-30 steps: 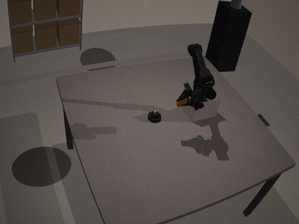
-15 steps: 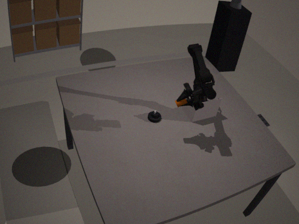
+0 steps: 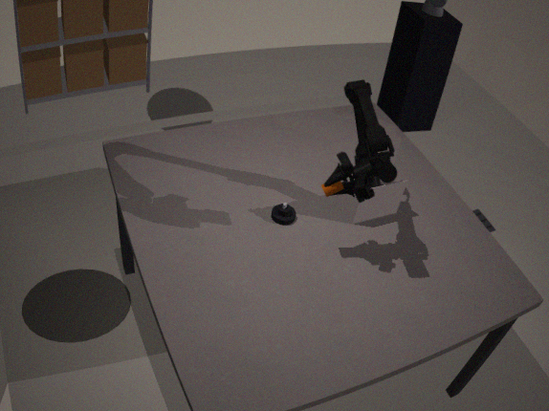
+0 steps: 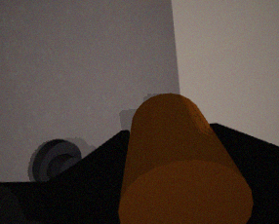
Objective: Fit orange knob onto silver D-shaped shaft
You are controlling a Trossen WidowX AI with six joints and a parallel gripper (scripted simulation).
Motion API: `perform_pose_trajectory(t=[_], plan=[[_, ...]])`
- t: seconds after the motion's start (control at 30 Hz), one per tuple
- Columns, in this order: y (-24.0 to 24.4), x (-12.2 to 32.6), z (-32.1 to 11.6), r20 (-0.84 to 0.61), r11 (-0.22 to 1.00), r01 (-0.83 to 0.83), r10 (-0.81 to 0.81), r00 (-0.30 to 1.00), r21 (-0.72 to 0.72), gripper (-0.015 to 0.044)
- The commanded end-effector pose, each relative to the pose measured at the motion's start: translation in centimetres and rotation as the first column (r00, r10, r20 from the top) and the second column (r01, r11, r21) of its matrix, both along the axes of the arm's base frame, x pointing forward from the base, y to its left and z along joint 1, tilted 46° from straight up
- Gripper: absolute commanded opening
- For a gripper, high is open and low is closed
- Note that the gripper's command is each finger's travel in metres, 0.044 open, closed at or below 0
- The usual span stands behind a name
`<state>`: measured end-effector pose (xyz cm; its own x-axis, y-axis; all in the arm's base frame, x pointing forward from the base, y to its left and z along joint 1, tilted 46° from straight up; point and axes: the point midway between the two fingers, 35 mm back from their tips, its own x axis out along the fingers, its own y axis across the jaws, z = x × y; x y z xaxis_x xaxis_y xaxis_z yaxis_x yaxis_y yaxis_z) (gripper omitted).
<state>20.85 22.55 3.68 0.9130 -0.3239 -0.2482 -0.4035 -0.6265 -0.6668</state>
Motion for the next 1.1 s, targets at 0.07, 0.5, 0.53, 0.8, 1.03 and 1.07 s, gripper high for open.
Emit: perform_pose_trajectory(t=[0.07, 0.5, 0.53, 0.8, 1.03, 1.07], plan=[[-0.3, 0.2, -0.2, -0.007, 1.0, 0.014, -0.014, 1.0, 0.01, 0.0], [-2.2, 1.5, -1.8, -0.239, 0.969, 0.245, -0.238, 0.941, 0.002, 0.0], [-2.3, 1.6, -2.0, -0.257, 0.965, 0.263, -0.254, 0.932, -0.001, 0.0], [-3.4, 2.4, -3.0, -0.391, 0.917, 0.397, -0.378, 0.839, -0.036, 0.0], [-4.5, 3.1, -3.9, -0.497, 0.861, 0.501, -0.472, 0.728, -0.082, 0.0], [-4.6, 3.2, -4.1, -0.511, 0.852, 0.515, -0.484, 0.711, -0.09, 0.0]])
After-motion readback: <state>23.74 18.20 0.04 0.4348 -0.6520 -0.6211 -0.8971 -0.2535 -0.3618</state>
